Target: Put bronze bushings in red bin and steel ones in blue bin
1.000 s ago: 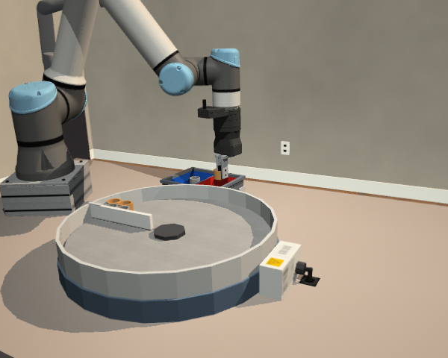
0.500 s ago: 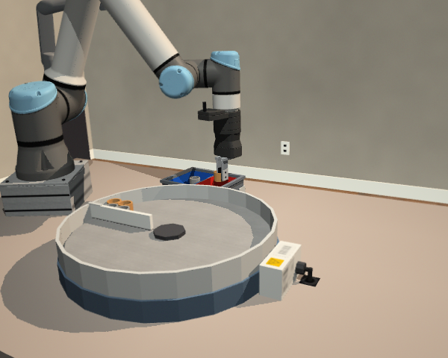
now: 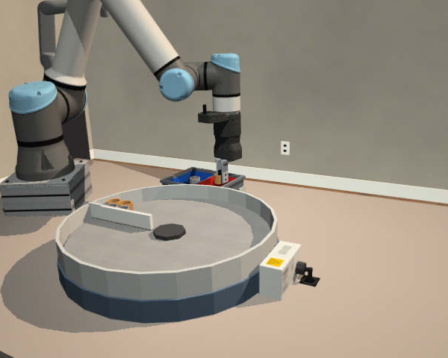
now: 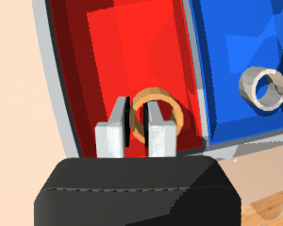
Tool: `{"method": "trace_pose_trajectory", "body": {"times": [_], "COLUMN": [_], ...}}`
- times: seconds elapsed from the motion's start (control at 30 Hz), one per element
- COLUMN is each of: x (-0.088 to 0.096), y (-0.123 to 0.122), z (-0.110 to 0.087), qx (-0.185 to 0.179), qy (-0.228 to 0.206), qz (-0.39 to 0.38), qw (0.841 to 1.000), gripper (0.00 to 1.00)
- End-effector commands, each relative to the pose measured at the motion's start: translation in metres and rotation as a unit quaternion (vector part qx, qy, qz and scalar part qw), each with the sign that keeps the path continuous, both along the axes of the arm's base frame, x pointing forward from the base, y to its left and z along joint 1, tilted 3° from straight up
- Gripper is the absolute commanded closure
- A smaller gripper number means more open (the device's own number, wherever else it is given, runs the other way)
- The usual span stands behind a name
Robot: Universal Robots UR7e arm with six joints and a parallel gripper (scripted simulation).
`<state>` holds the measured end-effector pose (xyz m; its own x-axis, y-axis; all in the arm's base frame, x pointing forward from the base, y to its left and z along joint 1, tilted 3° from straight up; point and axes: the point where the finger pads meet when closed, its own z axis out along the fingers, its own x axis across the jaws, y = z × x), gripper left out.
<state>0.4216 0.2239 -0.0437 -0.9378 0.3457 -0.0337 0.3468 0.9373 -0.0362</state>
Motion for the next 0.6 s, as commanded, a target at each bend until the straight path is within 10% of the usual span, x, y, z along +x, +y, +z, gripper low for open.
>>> {"method": "trace_pose_trajectory", "body": {"times": [0.0,0.57], "x": [0.0005,0.0007], "y": [0.0,-0.0004], "z": [-0.0037,-0.0111], "qx": [0.0,0.0], "qy": [-0.001,-0.001], "qz": [0.0,0.0], "qw": [1.0,1.0], "gripper": [1.0,1.0]}}
